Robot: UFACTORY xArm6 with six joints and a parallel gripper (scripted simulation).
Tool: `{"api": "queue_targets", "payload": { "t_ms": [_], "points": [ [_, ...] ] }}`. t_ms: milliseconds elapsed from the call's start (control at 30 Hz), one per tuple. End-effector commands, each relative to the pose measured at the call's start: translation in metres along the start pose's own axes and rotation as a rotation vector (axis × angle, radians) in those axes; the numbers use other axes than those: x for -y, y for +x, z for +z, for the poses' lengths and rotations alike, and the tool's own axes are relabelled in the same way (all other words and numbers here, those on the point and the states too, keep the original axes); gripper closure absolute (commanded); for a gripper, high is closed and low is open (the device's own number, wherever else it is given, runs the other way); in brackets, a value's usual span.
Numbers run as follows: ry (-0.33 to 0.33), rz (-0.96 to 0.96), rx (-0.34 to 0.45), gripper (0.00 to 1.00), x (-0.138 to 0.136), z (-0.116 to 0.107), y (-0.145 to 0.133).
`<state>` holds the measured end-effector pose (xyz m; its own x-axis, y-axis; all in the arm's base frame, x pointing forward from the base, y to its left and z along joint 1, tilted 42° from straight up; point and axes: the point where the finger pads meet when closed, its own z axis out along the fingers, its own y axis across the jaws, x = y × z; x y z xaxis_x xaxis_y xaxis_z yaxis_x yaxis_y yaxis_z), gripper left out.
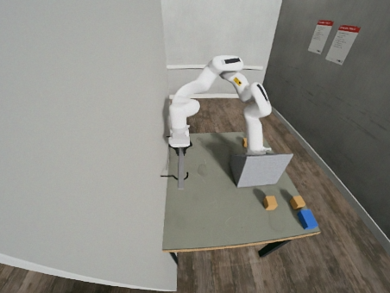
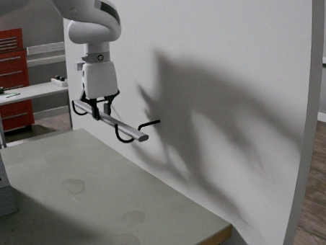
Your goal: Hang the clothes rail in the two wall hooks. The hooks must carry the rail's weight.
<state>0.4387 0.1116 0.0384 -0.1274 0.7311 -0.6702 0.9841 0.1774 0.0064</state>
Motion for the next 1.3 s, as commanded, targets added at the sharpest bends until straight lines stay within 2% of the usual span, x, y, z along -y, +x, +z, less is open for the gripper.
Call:
{"api": "queue_targets", "payload": {
  "t_ms": [0, 1267],
  "points": [
    [-0.004, 0.001, -0.002, 1.0, -0.0013, 0.0016, 0.0002],
    [-0.004, 0.001, -0.002, 1.0, -0.0013, 0.0079, 0.0002]
  ]
}}
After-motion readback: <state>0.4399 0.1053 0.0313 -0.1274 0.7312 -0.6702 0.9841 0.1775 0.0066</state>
